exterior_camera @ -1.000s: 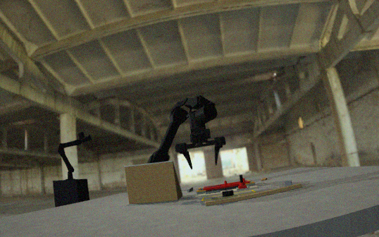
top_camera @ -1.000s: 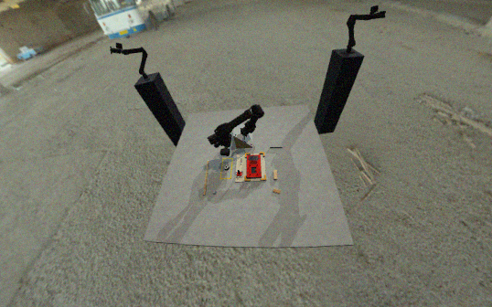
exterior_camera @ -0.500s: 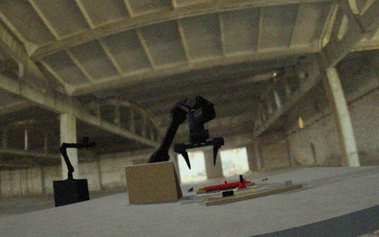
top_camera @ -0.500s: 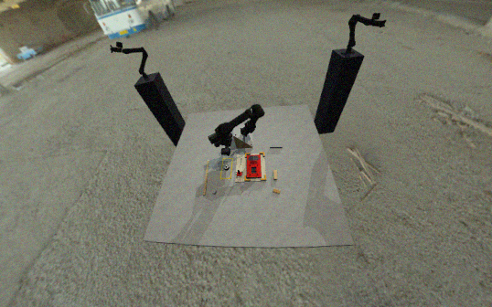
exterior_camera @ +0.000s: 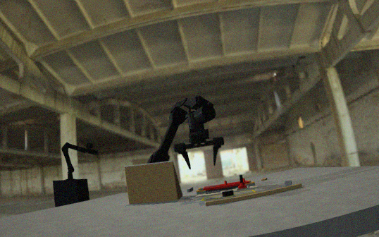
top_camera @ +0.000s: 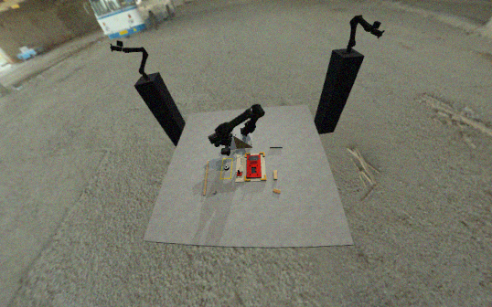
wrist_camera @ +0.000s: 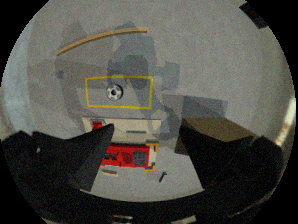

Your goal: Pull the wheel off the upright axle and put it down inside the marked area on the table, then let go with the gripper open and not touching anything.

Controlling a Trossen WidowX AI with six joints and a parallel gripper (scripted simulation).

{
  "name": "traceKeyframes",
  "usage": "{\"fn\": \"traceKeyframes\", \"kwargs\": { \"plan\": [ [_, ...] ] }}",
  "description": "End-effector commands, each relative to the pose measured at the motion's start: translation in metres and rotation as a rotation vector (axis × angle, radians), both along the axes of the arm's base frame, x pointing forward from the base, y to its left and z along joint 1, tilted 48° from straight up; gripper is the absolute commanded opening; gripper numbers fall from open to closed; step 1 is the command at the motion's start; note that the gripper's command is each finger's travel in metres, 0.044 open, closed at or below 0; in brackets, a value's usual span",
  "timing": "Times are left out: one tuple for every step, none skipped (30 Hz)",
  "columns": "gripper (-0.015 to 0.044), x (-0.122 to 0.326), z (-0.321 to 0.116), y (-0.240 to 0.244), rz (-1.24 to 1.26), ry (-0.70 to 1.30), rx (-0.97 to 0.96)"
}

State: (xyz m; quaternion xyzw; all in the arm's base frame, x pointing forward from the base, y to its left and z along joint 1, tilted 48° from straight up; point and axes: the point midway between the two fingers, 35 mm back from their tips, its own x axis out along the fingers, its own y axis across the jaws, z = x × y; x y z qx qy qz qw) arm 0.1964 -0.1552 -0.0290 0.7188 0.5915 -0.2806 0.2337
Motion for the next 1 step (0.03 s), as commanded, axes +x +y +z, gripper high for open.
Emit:
{"fn": "traceKeyframes", "kwargs": {
  "plan": [
    [0.044, -0.001, 0.0003, 0.0, 0.005, 0.002, -0.002]
  ]
}}
